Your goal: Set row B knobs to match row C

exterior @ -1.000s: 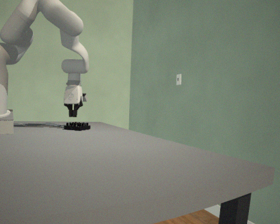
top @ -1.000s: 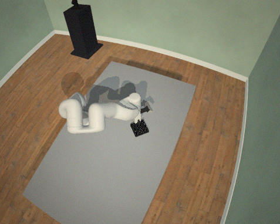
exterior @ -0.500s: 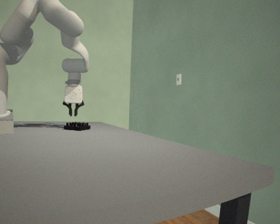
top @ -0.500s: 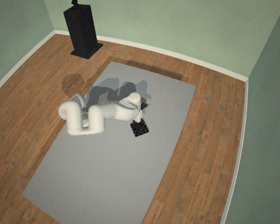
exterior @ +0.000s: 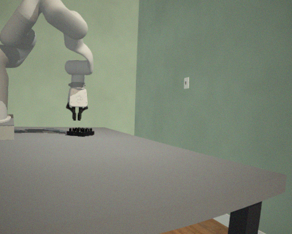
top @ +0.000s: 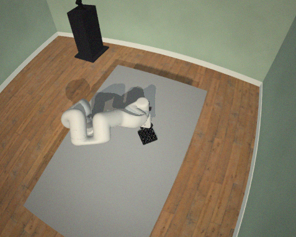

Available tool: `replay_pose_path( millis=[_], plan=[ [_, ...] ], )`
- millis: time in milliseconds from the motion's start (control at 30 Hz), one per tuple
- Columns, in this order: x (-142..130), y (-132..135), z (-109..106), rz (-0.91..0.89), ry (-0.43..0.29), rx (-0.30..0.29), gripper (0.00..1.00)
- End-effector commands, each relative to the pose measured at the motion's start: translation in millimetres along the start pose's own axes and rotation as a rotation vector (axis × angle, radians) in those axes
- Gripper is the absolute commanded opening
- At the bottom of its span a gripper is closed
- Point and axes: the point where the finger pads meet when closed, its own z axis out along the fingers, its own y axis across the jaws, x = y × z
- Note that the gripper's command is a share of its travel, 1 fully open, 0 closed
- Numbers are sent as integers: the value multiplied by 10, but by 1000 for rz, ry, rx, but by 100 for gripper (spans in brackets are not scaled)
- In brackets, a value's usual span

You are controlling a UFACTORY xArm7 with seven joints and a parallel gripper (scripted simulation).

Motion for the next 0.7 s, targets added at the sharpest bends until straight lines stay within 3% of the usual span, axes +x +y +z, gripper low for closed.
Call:
replay_pose_path(
  millis=[0, 167, 667],
  plan=[
    [1, 22, -34, -157, 7, 0, 19],
    [-6, 33, -54, -288, 7, -3, 19],
    [-8, 37, -61, -337, 7, -5, 19]
  ],
)
